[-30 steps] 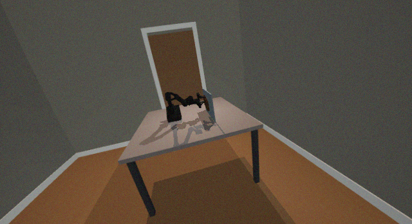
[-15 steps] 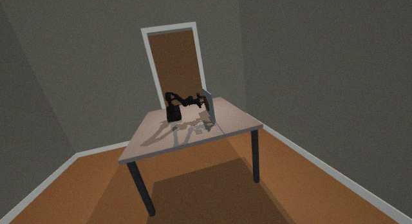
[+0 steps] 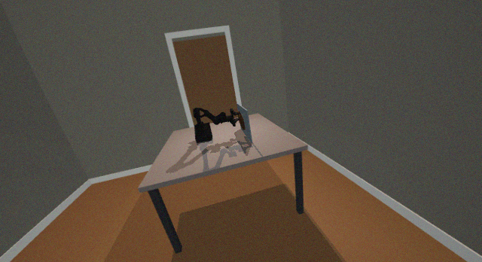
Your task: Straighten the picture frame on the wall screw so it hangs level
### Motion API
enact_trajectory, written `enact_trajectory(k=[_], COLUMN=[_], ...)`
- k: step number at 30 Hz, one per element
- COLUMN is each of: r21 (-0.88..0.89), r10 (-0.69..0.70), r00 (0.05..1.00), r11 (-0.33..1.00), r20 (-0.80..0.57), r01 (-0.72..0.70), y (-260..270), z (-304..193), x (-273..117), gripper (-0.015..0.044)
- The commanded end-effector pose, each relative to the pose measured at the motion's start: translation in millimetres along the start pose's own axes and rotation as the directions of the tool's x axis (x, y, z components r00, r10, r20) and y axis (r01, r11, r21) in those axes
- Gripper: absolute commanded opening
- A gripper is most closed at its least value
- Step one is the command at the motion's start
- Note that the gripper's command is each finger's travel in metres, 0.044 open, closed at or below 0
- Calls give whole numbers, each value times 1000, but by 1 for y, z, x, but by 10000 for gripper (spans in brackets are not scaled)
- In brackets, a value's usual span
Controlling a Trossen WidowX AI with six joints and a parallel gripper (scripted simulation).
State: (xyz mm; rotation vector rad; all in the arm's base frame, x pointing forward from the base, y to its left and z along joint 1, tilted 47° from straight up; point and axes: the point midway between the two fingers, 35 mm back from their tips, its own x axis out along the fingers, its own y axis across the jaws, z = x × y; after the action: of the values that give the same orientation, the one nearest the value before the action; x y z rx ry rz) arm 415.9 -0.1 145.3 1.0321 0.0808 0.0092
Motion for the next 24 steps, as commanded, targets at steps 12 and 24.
enact_trajectory(k=[12,24], r21=[-1,-1], r10=[-2,-2], r00=[1000,1000], r11=[1000,1000], r20=[4,4], r01=[2,2], y=[0,0], z=[1,1], x=[0,0], gripper=[167,87])
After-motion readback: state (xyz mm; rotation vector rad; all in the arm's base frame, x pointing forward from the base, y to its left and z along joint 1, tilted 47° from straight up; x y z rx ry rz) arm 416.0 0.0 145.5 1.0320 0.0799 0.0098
